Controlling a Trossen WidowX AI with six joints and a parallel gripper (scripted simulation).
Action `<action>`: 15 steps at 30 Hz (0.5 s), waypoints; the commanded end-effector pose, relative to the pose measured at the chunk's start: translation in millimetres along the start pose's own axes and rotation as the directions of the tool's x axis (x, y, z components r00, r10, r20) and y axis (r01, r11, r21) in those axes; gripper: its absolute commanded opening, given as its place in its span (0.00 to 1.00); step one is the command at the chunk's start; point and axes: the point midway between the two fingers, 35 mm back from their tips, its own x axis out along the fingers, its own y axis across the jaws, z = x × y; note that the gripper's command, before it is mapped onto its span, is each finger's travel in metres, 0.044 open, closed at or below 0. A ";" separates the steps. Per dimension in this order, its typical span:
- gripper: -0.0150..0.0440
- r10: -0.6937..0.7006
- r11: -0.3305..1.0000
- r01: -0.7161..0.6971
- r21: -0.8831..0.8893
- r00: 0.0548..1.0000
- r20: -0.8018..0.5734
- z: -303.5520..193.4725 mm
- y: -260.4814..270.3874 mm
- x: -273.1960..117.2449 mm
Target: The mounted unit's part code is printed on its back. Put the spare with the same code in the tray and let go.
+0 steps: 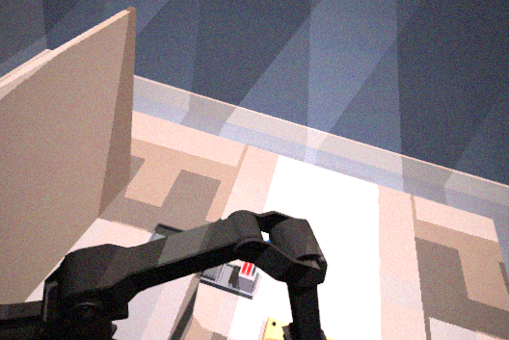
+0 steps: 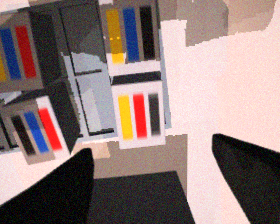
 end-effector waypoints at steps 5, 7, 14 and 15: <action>0.76 -0.004 1.000 0.004 -0.006 1.000 0.006 1.0 -0.2 5.1; 0.76 -0.004 1.000 0.004 -0.006 1.000 0.006 1.2 -0.4 8.3; 0.76 -0.004 1.000 0.004 -0.006 1.000 0.006 1.7 -0.8 20.0; 0.76 -0.004 1.000 0.004 -0.006 1.000 0.006 1.7 -0.8 21.7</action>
